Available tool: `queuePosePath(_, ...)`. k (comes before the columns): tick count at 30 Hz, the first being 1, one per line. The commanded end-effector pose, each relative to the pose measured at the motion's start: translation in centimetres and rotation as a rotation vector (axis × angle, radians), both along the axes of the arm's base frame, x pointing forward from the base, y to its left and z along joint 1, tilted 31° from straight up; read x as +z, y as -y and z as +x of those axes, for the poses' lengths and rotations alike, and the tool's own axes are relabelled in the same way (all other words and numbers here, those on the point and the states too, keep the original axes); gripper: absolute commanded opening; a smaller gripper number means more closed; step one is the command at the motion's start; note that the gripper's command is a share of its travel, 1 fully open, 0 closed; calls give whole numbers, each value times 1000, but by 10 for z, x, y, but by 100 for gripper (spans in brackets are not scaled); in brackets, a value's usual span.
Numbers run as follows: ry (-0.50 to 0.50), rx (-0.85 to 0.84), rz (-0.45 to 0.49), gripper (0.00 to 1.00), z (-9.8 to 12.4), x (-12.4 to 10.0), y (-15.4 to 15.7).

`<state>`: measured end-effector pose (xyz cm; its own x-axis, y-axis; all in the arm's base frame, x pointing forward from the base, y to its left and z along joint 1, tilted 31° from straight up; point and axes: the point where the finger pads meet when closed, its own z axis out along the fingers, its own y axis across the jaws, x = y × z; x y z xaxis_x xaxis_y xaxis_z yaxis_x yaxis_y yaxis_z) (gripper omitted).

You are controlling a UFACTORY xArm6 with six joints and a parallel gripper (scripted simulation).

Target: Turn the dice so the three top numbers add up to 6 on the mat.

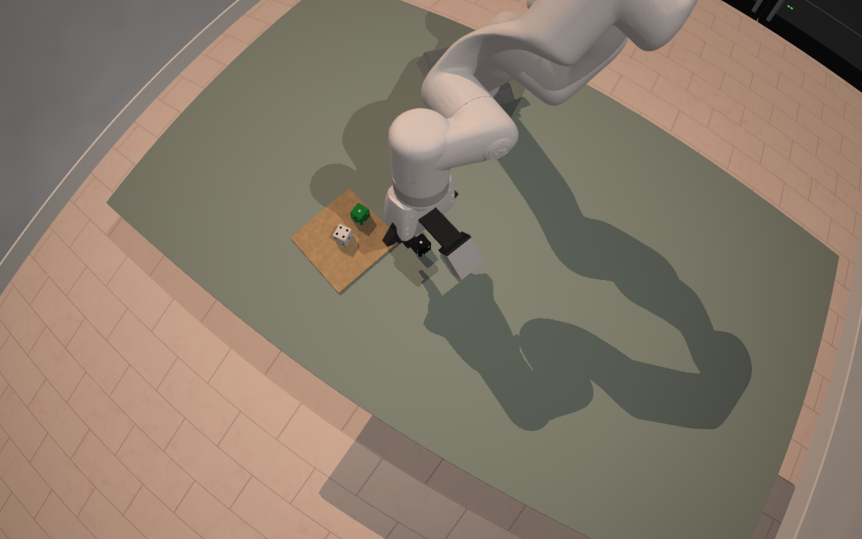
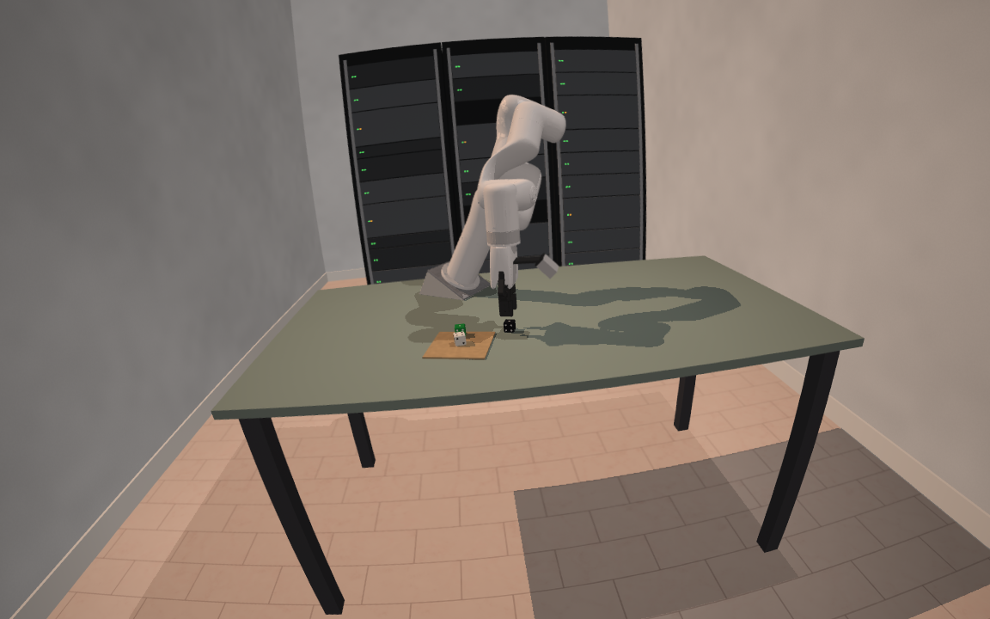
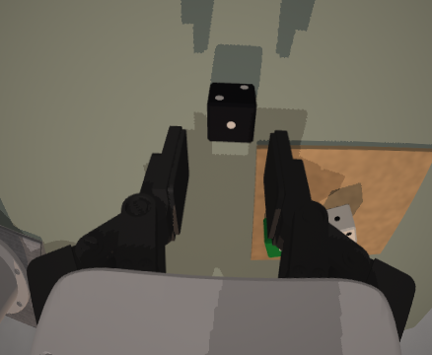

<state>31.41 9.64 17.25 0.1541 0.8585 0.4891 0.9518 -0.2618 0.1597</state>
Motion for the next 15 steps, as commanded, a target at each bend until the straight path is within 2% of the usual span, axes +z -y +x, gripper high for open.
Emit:
queuePosePath(1, 3, 0, 1, 42, 3, -4, -3)
queuePosePath(15, 3, 0, 0, 42, 5, -11, -7)
